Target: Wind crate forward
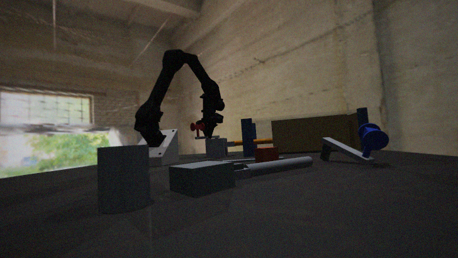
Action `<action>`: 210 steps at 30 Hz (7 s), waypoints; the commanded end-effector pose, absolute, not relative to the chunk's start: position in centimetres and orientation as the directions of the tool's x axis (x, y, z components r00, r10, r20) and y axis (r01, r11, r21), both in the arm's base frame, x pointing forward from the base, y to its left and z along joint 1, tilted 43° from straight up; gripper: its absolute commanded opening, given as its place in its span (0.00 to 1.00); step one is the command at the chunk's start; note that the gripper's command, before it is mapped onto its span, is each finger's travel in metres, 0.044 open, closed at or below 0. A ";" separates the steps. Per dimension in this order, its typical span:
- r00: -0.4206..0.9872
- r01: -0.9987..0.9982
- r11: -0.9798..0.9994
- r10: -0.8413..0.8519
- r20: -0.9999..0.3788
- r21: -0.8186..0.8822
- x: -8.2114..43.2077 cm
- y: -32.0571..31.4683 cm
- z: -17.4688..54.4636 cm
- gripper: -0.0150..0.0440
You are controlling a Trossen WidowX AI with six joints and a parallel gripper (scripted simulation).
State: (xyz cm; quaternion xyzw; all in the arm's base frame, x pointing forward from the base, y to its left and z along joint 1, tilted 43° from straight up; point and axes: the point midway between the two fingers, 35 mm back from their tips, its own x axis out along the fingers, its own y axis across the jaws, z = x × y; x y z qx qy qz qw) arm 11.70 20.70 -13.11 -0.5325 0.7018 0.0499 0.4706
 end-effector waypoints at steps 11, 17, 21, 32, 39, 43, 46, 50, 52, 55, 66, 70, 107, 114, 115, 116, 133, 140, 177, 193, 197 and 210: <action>0.010 -0.795 0.427 -0.701 -0.714 -0.431 11.7 20.7 -13.1 0.79; 0.010 -0.795 0.427 -0.701 -0.714 -0.431 11.7 20.7 -13.1 1.00; 0.016 -0.795 0.427 -0.696 -0.718 -0.432 11.8 21.9 -12.2 1.00; 0.058 -0.795 0.421 -0.664 -0.746 -0.437 10.8 29.4 -3.5 1.00; 0.058 -0.798 0.419 -0.664 -0.746 -0.434 10.8 29.8 -3.3 0.82; 0.058 -0.798 0.419 -0.664 -0.746 -0.434 10.8 29.8 -3.3 0.64; 0.058 -0.798 0.419 -0.664 -0.746 -0.434 10.8 29.8 -3.3 0.51; 0.058 -0.798 0.419 -0.664 -0.746 -0.434 10.8 29.8 -3.3 0.33; 0.058 -0.798 0.419 -0.664 -0.746 -0.434 10.8 29.8 -3.3 0.25; 0.058 -0.798 0.419 -0.664 -0.746 -0.434 10.8 29.8 -3.3 0.25; 0.058 -0.798 0.419 -0.664 -0.746 -0.434 10.8 29.8 -3.3 0.25; 0.058 -0.798 0.419 -0.664 -0.746 -0.434 10.8 29.8 -3.3 0.25; 0.165 -0.863 0.354 -0.478 -0.863 -0.361 9.0 27.4 -2.3 0.70; 0.231 -0.900 0.288 -0.322 -0.918 -0.327 7.7 24.7 -2.1 1.00; 0.232 -0.901 0.286 -0.317 -0.919 -0.326 7.7 24.6 -2.1 1.00; 0.232 -0.901 0.286 -0.317 -0.919 -0.326 7.7 24.6 -2.1 1.00; 0.232 -0.901 0.287 -0.317 -0.920 -0.326 7.8 23.3 -3.9 1.00; 0.232 -0.901 0.287 -0.317 -0.920 -0.326 7.9 22.6 -4.7 1.00; 0.230 -0.900 0.292 -0.313 -0.921 -0.324 8.0 20.1 -7.3 0.51; 0.232 -0.901 0.287 -0.317 -0.919 -0.326 8.1 19.8 -7.5 0.25; 0.232 -0.901 0.287 -0.317 -0.919 -0.326 8.1 19.8 -7.5 0.25; 0.233 -0.900 0.287 -0.318 -0.919 -0.327 8.8 19.4 -7.1 0.25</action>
